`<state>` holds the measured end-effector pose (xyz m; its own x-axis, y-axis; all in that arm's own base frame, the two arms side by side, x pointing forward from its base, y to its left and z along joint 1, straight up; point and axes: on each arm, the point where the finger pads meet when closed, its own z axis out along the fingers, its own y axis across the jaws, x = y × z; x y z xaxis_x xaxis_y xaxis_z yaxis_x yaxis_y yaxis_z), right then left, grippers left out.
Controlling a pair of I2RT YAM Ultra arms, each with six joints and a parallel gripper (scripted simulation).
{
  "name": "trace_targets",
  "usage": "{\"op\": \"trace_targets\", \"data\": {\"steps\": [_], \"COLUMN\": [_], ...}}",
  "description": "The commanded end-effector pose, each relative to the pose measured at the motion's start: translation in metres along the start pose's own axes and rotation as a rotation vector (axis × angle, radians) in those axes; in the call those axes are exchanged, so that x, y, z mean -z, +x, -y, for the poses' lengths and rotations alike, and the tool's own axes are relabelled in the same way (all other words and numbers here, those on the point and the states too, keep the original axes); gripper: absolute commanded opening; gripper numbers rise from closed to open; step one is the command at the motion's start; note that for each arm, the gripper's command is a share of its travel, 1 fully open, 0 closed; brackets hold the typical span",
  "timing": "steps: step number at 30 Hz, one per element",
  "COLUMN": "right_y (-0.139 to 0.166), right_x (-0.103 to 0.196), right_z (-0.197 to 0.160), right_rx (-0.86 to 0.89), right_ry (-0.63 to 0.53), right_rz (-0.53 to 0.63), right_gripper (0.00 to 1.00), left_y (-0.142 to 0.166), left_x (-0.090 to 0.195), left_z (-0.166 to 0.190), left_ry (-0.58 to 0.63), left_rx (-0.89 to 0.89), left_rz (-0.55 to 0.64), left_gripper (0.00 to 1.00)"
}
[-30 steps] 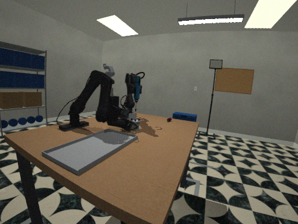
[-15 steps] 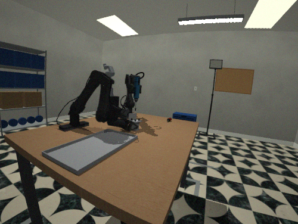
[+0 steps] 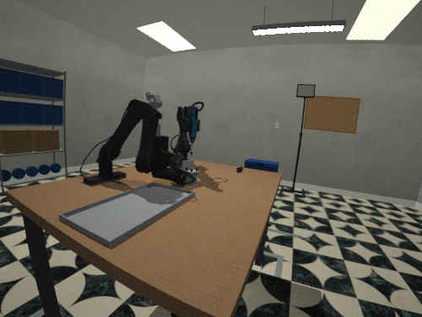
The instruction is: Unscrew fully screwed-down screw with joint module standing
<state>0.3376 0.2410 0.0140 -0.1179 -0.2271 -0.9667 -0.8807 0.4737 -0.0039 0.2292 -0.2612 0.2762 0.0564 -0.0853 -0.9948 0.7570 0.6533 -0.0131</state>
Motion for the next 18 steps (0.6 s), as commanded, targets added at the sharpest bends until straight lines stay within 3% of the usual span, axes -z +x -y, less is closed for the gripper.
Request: {"op": "trace_targets", "data": {"steps": [1,3,6,12,18], "right_y": [0.003,0.003,0.003,0.003,0.003], "right_x": [-0.008,-0.008,-0.008,-0.008,-0.008], "right_z": [-0.001,-0.001,-0.001,-0.001,-0.001], "right_rx": [-0.001,-0.001,-0.001,-0.001,-0.001], "right_ry": [-0.016,-0.016,-0.016,-0.016,-0.016], "right_rz": [-0.006,-0.006,-0.006,-0.006,-0.006], "right_gripper": [0.59,0.59,0.59,0.59,0.59], "left_y": [-0.018,-0.036,-0.021,-0.036,-0.029], "left_x": [0.008,0.008,0.014,0.017,0.019], "left_z": [-0.003,-0.003,-0.003,-0.003,-0.003], "left_ry": [-0.004,-0.003,-0.003,-0.003,-0.003], "left_rx": [0.002,0.001,0.002,0.001,0.002], "left_rz": [0.068,0.104,0.073,0.103,0.089], "left_gripper": [0.42,0.42,0.42,0.42,0.42]}}
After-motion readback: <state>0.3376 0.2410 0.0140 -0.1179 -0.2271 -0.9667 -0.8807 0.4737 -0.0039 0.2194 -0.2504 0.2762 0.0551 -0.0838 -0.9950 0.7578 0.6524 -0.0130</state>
